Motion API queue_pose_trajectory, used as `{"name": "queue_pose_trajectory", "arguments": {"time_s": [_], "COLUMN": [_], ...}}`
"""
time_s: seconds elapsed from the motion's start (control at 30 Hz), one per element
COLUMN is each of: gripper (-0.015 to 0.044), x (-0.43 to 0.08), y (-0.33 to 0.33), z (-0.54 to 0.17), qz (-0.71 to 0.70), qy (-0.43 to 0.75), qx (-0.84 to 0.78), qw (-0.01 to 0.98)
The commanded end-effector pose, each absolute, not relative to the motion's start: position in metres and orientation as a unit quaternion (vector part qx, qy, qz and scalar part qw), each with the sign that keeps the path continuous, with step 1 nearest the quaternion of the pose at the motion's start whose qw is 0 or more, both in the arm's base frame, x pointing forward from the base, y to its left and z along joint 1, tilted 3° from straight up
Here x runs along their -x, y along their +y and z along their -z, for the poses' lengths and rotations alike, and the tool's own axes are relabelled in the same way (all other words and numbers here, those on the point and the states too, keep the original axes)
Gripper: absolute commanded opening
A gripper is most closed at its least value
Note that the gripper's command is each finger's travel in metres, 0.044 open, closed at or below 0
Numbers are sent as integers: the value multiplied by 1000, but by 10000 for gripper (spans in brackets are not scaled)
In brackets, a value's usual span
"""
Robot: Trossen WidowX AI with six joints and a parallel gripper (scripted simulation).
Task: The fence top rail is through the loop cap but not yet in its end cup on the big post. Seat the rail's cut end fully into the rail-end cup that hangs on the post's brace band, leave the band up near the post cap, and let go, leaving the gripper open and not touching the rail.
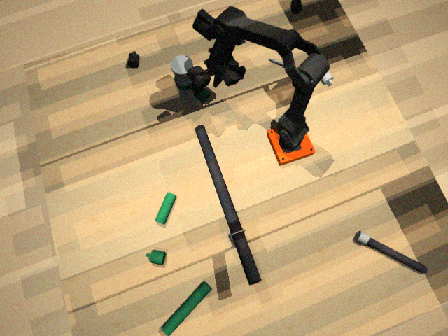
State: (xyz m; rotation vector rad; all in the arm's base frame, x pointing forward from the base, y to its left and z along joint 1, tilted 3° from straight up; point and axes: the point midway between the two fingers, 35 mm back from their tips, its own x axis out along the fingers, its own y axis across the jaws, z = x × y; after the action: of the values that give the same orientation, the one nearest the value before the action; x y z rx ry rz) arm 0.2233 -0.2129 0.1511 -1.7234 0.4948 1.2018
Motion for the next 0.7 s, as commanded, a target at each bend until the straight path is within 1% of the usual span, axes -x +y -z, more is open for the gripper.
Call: {"name": "queue_pose_trajectory", "arguments": {"time_s": [0.0, 0.67], "gripper": [440, 440], "x": [-226, -240], "y": [-210, -204], "z": [-143, -114], "qz": [-492, -492], "qy": [201, 200], "qx": [701, 701], "qw": [476, 476]}}
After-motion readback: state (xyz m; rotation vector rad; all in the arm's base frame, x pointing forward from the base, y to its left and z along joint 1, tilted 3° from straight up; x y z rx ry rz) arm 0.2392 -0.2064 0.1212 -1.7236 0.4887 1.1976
